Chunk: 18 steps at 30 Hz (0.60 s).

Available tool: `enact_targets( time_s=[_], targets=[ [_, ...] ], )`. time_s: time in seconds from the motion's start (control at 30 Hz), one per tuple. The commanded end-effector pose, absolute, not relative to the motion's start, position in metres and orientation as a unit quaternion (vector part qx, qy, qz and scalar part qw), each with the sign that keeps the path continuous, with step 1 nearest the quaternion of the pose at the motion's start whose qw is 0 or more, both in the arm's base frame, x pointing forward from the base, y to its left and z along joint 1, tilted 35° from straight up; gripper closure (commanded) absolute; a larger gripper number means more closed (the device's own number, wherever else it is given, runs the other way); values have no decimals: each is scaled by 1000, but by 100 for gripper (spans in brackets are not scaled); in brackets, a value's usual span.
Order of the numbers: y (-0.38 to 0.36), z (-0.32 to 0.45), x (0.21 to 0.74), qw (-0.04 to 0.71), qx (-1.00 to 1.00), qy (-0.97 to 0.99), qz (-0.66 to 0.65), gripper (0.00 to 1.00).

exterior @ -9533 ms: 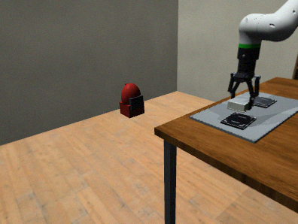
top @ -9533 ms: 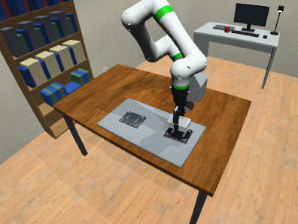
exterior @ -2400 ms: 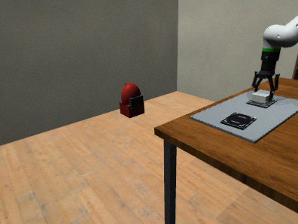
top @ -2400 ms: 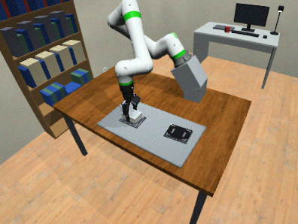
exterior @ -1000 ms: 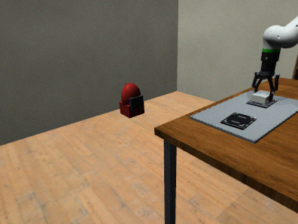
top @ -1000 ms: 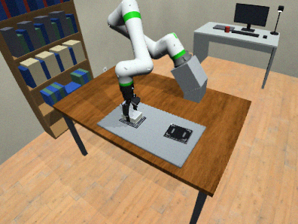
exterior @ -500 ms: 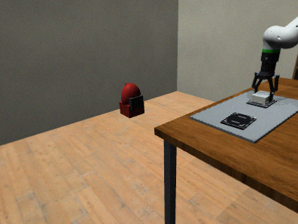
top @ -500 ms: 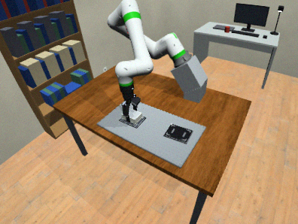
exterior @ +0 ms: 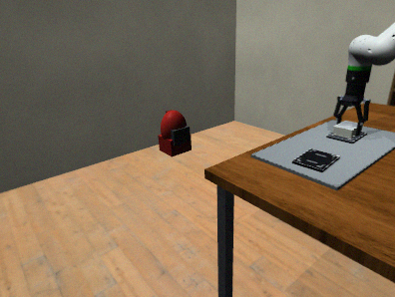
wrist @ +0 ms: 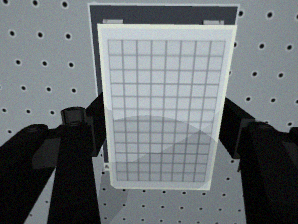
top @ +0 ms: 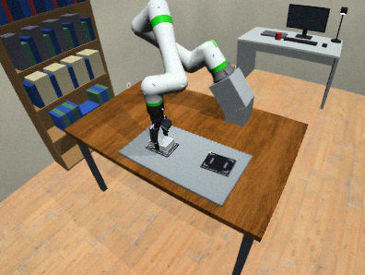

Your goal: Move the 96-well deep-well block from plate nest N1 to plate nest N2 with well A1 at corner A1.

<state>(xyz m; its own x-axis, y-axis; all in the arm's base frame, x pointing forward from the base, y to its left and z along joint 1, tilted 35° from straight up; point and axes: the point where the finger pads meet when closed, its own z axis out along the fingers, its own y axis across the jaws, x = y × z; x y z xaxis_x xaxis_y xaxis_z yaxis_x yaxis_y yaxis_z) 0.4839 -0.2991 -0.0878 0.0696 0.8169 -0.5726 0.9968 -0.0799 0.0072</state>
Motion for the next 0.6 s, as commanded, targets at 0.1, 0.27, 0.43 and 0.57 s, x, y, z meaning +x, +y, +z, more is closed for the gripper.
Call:
enact_targets(
  time_s=[0.1,0.27,0.43,0.57],
  targets=[
    [-299,-88,485,207,701,646,-218,90],
    [-299,-88,485,207,701,646,-218,90],
    [-300,-89,485,207,701,646,-218,90],
    [-300,-89,485,207,701,646,-218,0]
  ],
)
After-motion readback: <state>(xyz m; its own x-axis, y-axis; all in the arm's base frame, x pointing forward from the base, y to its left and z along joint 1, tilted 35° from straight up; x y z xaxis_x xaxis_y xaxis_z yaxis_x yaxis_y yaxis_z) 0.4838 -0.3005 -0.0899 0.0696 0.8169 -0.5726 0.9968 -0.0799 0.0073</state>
